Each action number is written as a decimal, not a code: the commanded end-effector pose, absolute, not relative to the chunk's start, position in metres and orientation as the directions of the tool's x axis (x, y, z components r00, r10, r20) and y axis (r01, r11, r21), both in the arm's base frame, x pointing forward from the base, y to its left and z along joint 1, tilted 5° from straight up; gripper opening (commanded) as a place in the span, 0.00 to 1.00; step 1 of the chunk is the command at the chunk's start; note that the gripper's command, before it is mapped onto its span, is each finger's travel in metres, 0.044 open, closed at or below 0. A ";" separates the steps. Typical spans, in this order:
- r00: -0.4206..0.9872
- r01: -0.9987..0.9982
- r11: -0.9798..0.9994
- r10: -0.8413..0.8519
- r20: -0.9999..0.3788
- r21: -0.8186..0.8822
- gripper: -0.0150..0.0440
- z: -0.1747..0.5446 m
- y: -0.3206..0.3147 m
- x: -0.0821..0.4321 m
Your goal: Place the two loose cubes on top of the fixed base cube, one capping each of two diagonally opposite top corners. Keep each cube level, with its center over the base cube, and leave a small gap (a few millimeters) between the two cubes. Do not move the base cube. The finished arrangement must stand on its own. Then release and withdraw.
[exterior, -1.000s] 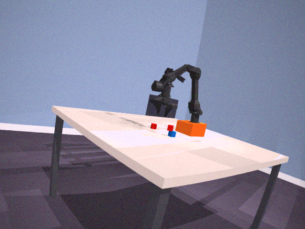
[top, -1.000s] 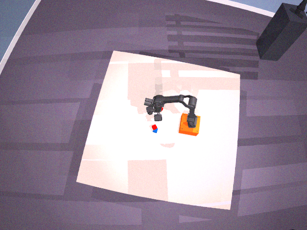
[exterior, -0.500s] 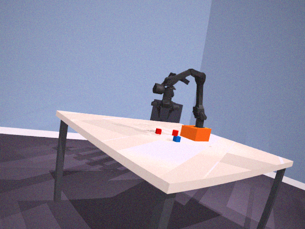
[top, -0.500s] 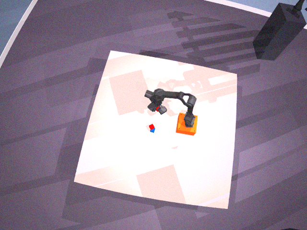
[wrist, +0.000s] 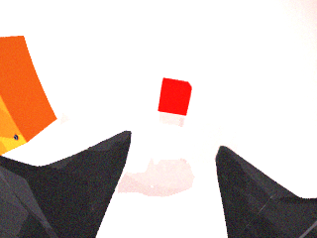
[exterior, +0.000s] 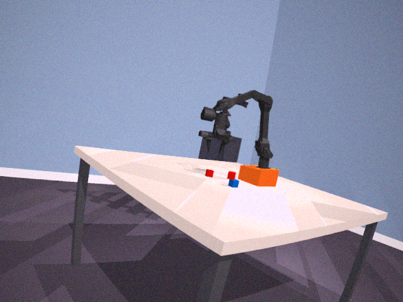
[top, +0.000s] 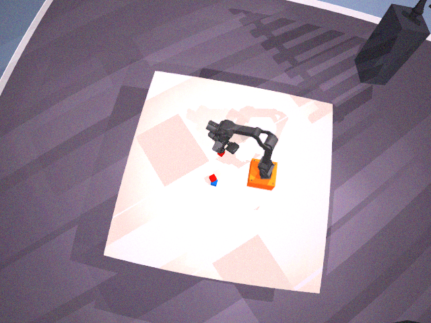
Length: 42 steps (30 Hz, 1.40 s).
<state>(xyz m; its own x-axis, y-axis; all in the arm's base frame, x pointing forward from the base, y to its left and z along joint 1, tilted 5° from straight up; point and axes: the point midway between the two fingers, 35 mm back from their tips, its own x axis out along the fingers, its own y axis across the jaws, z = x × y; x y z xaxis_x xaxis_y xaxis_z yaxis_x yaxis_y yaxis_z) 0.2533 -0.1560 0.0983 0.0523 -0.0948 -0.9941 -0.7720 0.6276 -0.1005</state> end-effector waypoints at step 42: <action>0.060 -0.781 0.615 -0.093 -0.994 -0.105 0.66 -0.009 -0.166 0.260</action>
<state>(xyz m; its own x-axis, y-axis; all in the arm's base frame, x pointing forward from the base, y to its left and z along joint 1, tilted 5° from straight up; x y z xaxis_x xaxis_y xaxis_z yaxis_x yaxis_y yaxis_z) 0.2605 -0.1673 -0.0047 0.0580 -0.0987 -0.9934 -0.7766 0.6208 -0.1070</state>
